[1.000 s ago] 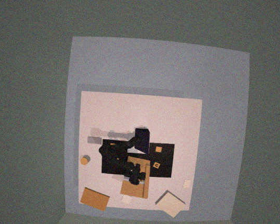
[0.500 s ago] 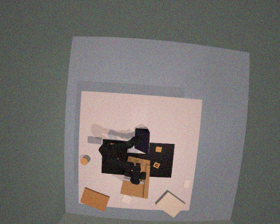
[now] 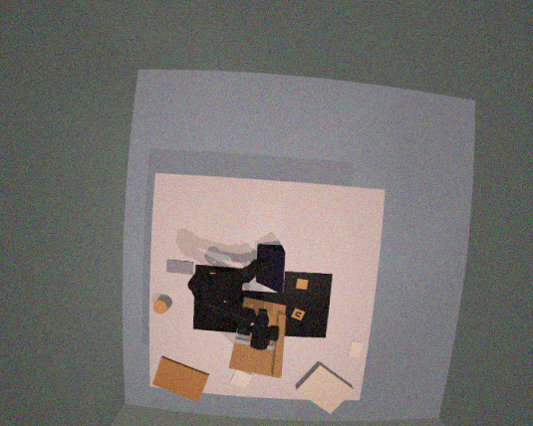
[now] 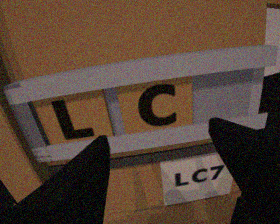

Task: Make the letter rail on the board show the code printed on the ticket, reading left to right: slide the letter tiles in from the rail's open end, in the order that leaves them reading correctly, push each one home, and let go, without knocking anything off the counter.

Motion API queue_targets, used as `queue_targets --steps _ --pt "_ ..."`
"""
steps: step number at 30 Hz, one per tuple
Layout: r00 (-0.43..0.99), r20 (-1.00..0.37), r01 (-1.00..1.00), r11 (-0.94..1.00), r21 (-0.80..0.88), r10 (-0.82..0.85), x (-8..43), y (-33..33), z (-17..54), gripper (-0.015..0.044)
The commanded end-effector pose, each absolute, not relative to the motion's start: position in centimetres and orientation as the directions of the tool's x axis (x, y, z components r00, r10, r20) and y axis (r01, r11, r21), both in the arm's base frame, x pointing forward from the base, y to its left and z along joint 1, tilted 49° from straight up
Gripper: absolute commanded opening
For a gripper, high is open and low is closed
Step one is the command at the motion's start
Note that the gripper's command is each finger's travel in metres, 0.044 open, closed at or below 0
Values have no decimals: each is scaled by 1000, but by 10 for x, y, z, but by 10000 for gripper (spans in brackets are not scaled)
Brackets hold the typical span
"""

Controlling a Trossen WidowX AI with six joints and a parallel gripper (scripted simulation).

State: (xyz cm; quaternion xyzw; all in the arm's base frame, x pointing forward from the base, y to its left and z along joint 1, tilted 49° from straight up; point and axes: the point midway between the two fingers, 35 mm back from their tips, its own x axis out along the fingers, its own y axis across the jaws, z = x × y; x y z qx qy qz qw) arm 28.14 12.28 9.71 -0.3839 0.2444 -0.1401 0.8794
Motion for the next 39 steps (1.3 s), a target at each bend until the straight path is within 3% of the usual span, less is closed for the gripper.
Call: queue_targets --steps 1,12,23,33,39 --pt "842 -318 64 667 -743 -436 279 124 99 295" --pt "842 -319 64 667 -743 -436 275 126 103 295" --pt "841 -323 58 665 -744 -434 276 125 101 6" --pt "840 -326 56 666 -744 -435 276 126 101 0" --pt "774 -431 7 688 -726 -464 289 131 102 0"
